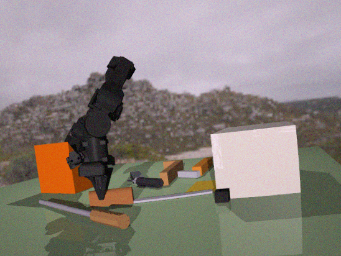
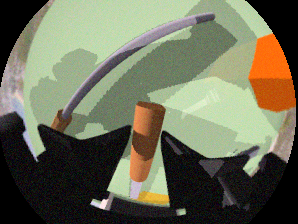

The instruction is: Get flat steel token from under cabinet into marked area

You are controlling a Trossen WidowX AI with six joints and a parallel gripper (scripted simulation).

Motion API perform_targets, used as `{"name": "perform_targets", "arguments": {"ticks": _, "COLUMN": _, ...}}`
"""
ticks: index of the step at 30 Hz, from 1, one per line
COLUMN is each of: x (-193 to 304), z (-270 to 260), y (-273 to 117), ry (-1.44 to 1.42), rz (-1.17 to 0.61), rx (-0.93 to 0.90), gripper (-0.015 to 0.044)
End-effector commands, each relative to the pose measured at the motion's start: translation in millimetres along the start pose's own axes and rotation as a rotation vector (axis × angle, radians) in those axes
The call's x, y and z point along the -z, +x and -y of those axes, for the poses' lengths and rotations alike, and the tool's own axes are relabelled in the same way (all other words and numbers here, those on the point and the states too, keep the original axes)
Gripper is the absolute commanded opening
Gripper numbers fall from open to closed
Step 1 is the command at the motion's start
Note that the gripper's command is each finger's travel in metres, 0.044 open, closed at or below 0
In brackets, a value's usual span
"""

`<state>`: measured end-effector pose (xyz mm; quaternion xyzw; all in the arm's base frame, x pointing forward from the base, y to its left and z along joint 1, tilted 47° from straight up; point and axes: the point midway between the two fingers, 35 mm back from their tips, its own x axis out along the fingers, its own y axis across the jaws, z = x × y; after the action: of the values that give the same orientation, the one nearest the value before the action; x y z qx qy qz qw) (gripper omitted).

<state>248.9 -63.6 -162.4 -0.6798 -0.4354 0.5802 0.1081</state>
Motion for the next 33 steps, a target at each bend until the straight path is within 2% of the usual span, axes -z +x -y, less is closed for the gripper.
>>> {"name": "perform_targets", "arguments": {"ticks": 1, "x": 0, "z": 0, "y": 0, "ry": 0.000, "rz": -0.005, "rx": -0.001, "gripper": 0.0226}}
{"name": "perform_targets", "arguments": {"ticks": 3, "x": 0, "z": 0, "y": 0, "ry": 0.000, "rz": -0.017, "rx": -0.004, "gripper": 0.0270}}
{"name": "perform_targets", "arguments": {"ticks": 24, "x": 0, "z": 0, "y": 13, "ry": -0.002, "rz": -0.021, "rx": -0.004, "gripper": 0.0270}}
{"name": "perform_targets", "arguments": {"ticks": 28, "x": 0, "z": -3, "y": 10, "ry": -0.011, "rz": -0.018, "rx": -0.010, "gripper": 0.0165}}
{"name": "perform_targets", "arguments": {"ticks": 33, "x": 0, "z": -3, "y": 10, "ry": -0.011, "rz": -0.018, "rx": -0.010, "gripper": 0.0131}}
